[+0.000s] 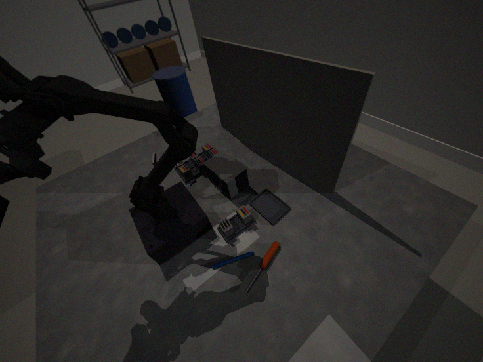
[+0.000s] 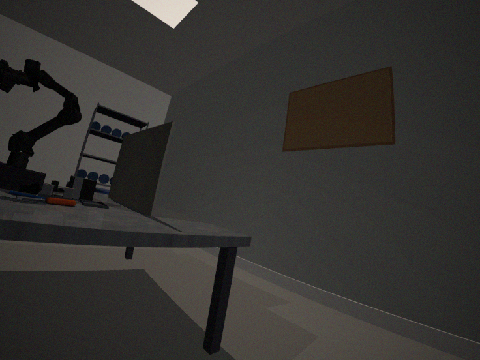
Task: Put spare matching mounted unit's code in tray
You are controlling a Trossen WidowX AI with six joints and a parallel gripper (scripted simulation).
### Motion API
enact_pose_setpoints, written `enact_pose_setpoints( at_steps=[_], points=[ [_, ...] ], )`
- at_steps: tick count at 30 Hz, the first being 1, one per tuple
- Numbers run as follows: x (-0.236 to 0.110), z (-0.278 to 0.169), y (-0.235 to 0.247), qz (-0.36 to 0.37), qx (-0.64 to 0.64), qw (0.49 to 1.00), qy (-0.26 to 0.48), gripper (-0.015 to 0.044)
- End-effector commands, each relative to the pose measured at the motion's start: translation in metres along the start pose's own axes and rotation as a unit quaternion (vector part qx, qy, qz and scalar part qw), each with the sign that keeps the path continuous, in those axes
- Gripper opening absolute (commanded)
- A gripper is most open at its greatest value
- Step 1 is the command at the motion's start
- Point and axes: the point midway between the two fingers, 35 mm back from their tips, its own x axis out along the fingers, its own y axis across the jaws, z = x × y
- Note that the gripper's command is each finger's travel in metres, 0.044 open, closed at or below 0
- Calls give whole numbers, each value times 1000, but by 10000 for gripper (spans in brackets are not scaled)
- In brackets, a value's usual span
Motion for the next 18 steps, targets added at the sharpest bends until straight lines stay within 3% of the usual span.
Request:
enact_pose_setpoints(
  at_steps=[1, 8, 13, 18],
  points=[
    [0, 0, 0, 0, 0, 1000, 0, 426],
    [-1, 7, 7, 13, -5, 1000, -15, 440],
    [-23, 57, 56, 90, -37, 986, -131, 440],
    [-65, 111, 94, 144, -59, 954, -258, 440]
  ],
)
